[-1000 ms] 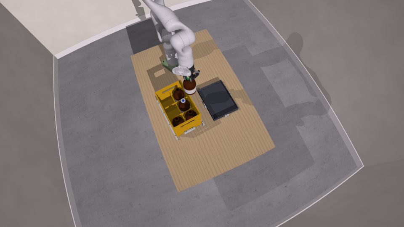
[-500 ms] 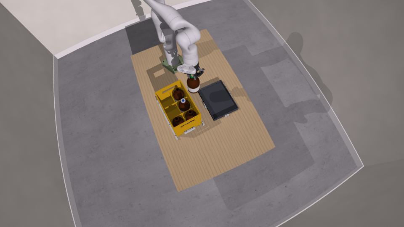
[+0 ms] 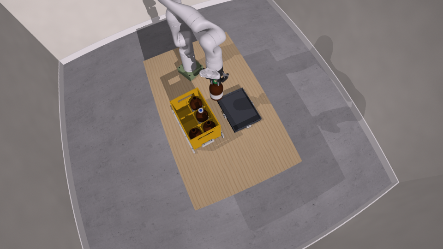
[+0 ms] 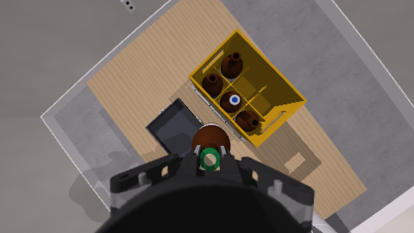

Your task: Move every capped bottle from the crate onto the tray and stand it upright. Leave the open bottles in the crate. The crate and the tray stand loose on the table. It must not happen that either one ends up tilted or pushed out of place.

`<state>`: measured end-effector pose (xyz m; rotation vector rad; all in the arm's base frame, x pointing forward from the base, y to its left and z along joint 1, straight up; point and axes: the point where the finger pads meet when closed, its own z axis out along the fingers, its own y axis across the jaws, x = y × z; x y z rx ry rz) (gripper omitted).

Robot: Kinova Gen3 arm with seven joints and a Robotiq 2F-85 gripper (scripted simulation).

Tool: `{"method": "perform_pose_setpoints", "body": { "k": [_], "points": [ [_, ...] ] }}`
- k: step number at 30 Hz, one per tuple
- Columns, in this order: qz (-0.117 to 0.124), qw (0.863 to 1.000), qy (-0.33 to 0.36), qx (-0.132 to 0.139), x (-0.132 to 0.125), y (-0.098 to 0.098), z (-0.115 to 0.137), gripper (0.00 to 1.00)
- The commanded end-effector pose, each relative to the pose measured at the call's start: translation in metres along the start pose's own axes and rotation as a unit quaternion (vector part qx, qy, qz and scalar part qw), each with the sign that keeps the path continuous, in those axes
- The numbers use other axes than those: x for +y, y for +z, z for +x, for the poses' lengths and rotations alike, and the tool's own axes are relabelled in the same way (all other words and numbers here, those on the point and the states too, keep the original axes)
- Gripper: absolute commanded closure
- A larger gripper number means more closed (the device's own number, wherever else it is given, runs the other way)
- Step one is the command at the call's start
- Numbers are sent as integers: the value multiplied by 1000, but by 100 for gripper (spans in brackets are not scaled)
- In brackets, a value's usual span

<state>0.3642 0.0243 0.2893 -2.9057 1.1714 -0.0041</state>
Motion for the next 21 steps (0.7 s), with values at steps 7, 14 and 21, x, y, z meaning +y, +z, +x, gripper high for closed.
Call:
{"method": "perform_pose_setpoints", "body": {
  "k": [7, 14, 21],
  "points": [
    [0, 1000, -2, 2, -12, -1, -8, 100],
    [0, 1000, -4, 3, -24, -1, -16, 100],
    [2, 1000, -1, 2, -28, -1, -19, 100]
  ]
}}
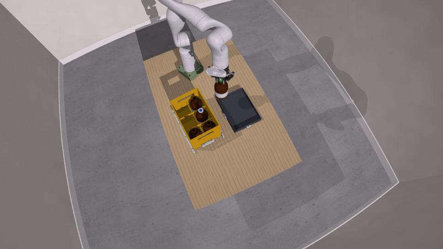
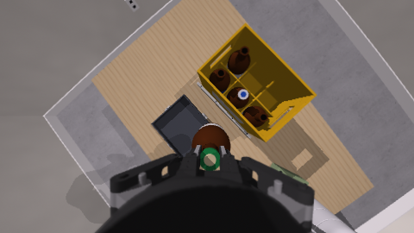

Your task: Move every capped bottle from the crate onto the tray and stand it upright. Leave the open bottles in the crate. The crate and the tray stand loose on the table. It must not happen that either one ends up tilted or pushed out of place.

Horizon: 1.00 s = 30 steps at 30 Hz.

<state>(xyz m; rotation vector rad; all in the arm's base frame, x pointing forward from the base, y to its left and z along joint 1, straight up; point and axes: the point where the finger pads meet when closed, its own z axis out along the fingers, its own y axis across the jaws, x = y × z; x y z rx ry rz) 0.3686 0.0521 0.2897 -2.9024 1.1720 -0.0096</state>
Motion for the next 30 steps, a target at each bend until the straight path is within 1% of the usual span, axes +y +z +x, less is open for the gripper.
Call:
{"method": "perform_pose_setpoints", "body": {
  "k": [1, 11, 14, 28, 30],
  "points": [
    [0, 1000, -2, 1, -6, -1, -5, 100],
    [-2, 1000, -5, 2, -21, -1, -18, 100],
    [0, 1000, -1, 1, -19, -1, -16, 100],
    [-2, 1000, -5, 2, -41, -1, -34, 100],
    [-2, 1000, -5, 2, -41, -1, -34, 100]
  ]
}}
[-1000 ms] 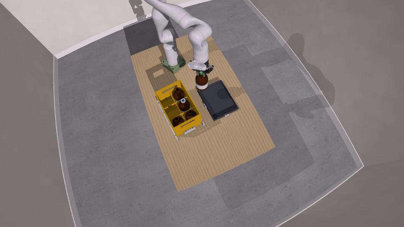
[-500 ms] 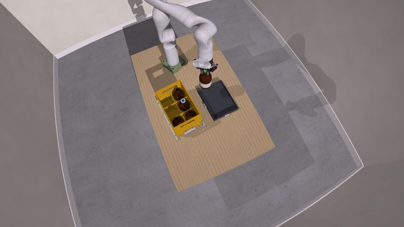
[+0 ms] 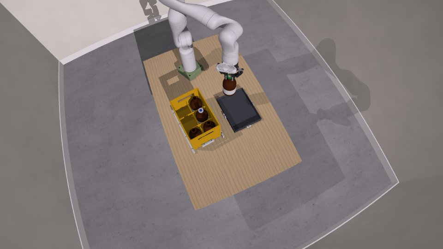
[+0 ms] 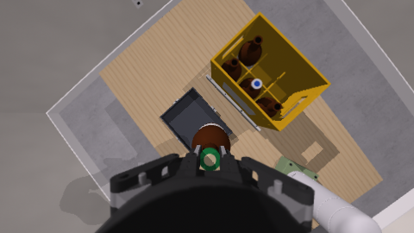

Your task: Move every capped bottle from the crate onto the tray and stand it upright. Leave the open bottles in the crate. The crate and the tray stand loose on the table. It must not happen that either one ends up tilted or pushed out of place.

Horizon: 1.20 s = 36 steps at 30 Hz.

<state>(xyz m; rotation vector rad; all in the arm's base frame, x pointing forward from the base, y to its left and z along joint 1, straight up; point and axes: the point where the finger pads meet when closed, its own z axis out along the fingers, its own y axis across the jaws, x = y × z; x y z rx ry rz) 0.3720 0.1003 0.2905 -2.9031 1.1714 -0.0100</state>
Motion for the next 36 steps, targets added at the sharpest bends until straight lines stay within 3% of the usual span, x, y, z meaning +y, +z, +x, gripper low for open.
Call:
{"method": "perform_pose_setpoints", "body": {
  "k": [1, 15, 36],
  "points": [
    [1, 1000, 0, 1, -2, -1, -1, 100],
    [-2, 1000, -4, 1, -23, -1, -20, 100],
    [0, 1000, -3, 0, -31, 4, -26, 100]
  ]
}}
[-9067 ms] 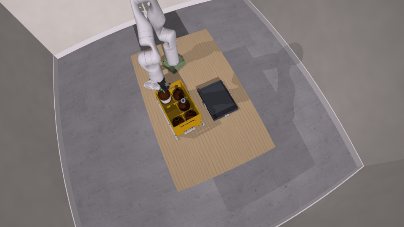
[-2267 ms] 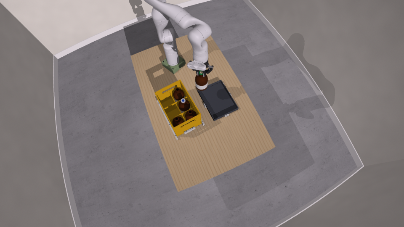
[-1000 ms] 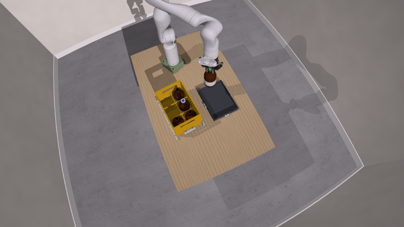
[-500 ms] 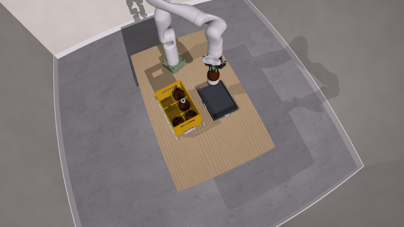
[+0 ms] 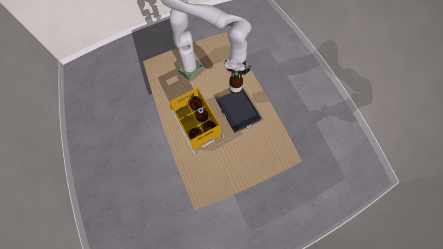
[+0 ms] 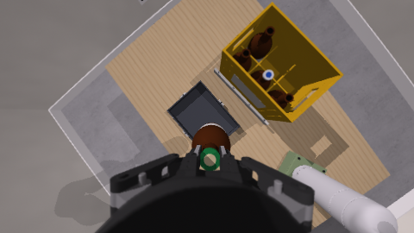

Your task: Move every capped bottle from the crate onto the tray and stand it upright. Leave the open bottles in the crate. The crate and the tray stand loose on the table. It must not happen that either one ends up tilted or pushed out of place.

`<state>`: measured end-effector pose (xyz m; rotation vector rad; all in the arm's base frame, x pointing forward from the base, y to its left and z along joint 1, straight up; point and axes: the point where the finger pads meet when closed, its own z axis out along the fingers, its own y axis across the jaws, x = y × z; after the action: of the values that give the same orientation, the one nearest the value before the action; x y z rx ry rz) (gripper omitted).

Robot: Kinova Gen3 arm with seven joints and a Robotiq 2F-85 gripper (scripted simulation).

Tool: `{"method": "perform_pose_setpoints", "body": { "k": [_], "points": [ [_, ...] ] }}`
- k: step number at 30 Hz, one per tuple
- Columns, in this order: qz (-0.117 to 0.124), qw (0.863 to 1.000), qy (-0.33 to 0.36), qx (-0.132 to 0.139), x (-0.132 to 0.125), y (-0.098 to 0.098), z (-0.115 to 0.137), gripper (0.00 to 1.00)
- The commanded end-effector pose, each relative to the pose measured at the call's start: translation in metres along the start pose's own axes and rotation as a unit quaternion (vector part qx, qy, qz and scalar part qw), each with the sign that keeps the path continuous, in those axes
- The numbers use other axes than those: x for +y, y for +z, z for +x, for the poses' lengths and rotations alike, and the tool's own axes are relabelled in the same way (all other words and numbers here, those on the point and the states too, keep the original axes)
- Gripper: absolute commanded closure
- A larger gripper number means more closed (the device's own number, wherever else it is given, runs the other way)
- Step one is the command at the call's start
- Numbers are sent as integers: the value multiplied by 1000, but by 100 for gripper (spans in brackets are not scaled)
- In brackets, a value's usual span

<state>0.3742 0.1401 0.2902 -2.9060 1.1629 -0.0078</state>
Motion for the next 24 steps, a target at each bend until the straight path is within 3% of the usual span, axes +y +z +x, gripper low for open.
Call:
{"method": "perform_pose_setpoints", "body": {
  "k": [1, 24],
  "points": [
    [0, 1000, 0, 1, -1, 5, 0, 100],
    [-1, 1000, -2, 2, -3, 42, -1, 100]
  ]
}}
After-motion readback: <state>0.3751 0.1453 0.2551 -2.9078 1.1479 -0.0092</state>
